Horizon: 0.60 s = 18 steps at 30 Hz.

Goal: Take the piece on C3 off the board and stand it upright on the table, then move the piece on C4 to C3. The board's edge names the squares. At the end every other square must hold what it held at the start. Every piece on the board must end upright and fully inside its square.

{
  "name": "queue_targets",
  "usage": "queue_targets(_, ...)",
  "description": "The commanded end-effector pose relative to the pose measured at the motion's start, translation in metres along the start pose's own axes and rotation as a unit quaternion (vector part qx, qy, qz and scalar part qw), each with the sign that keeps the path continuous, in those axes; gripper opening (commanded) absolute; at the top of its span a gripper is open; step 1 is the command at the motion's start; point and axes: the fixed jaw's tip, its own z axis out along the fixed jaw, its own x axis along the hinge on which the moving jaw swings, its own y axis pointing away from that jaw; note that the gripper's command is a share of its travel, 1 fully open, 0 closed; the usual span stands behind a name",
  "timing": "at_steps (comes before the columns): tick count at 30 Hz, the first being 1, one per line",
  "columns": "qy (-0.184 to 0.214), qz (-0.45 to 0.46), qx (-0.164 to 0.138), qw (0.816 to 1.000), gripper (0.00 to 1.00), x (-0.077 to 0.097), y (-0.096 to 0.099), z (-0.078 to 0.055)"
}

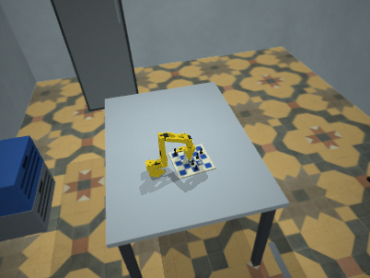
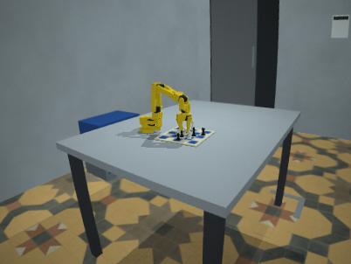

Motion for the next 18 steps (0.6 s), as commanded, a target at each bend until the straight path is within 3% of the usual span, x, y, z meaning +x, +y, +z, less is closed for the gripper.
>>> queue_targets(1,0.000,-0.003,0.002,1.000,0.09,-0.0007,-0.0023,-0.0017)
queue_targets(18,0.001,-0.003,0.002,1.000,0.09,0.0020,-0.0049,-0.0055)
